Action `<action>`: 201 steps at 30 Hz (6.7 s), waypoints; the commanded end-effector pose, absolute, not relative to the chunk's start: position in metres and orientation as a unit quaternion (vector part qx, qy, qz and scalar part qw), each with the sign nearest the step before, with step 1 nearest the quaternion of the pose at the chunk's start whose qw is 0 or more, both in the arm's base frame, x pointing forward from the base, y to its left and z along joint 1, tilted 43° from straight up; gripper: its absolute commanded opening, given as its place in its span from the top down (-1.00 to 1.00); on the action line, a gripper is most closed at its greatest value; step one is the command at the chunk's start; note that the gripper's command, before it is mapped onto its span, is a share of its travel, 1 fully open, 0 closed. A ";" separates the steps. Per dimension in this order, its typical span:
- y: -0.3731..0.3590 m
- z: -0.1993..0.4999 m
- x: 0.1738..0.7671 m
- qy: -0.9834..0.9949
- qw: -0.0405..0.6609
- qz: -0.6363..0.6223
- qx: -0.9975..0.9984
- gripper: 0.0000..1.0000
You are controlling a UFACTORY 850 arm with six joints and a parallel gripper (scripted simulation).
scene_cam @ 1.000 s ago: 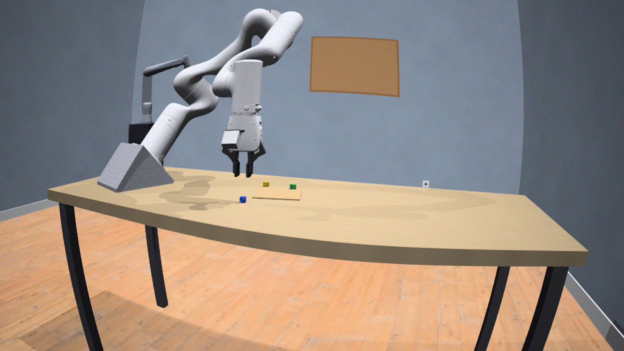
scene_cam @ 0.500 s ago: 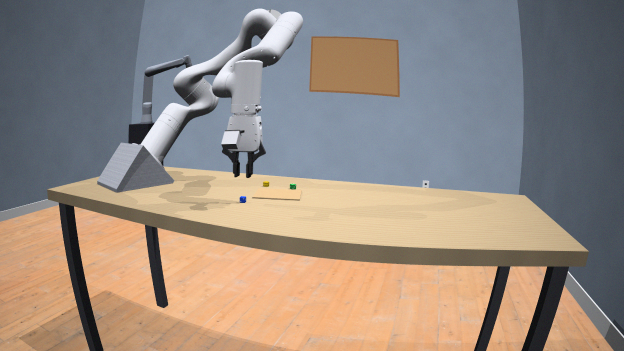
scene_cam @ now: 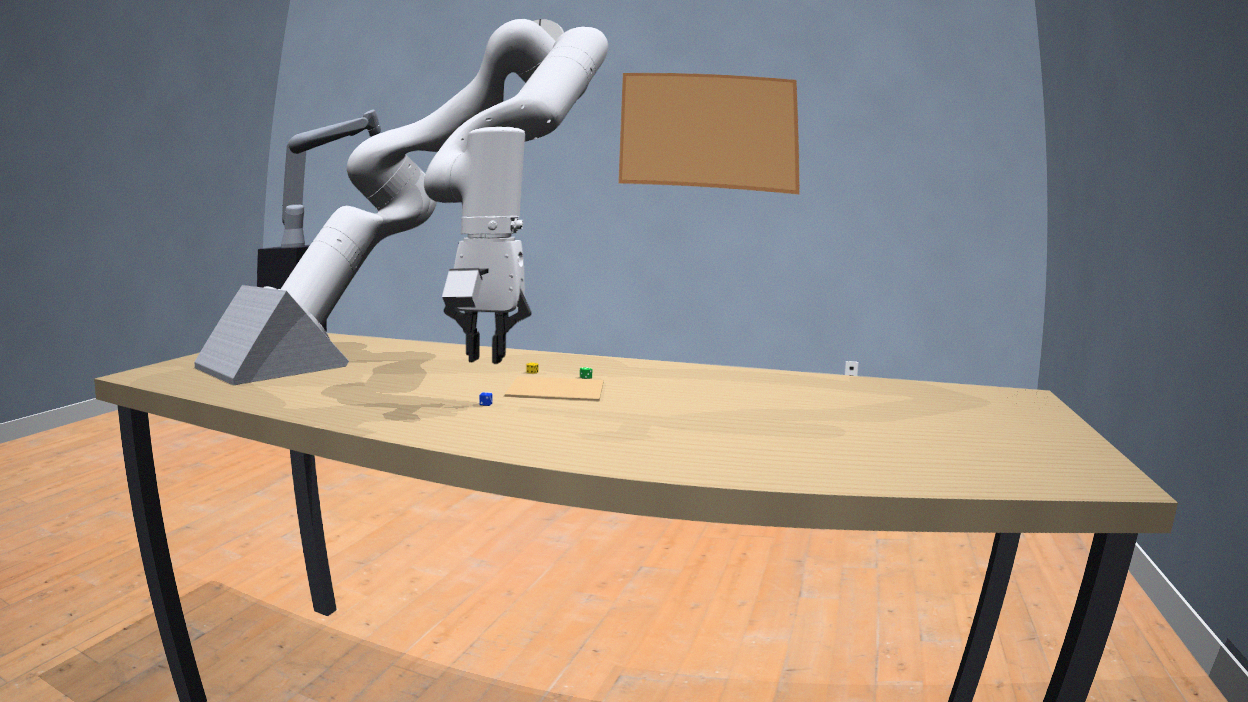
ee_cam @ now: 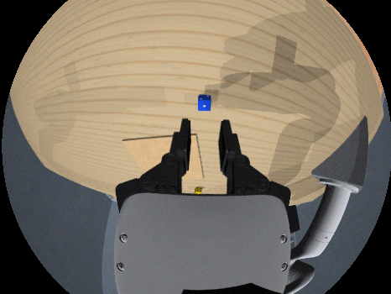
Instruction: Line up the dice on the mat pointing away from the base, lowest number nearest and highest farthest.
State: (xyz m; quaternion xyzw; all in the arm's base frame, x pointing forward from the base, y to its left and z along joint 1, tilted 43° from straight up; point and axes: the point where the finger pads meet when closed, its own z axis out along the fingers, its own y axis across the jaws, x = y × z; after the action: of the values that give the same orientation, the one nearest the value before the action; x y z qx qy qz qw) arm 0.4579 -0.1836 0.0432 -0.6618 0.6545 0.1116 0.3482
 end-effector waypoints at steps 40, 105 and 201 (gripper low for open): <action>-0.160 0.014 0.471 0.655 0.348 0.111 -0.662 0.38; -0.161 0.014 0.471 0.655 0.348 0.111 -0.662 0.38; -0.148 0.000 0.477 0.655 0.348 0.111 -0.662 0.78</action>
State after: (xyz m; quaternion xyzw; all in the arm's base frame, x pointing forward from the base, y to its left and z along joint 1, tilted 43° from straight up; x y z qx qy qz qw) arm 0.4771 -0.1477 -0.0008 -0.6618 0.6545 0.1115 0.3482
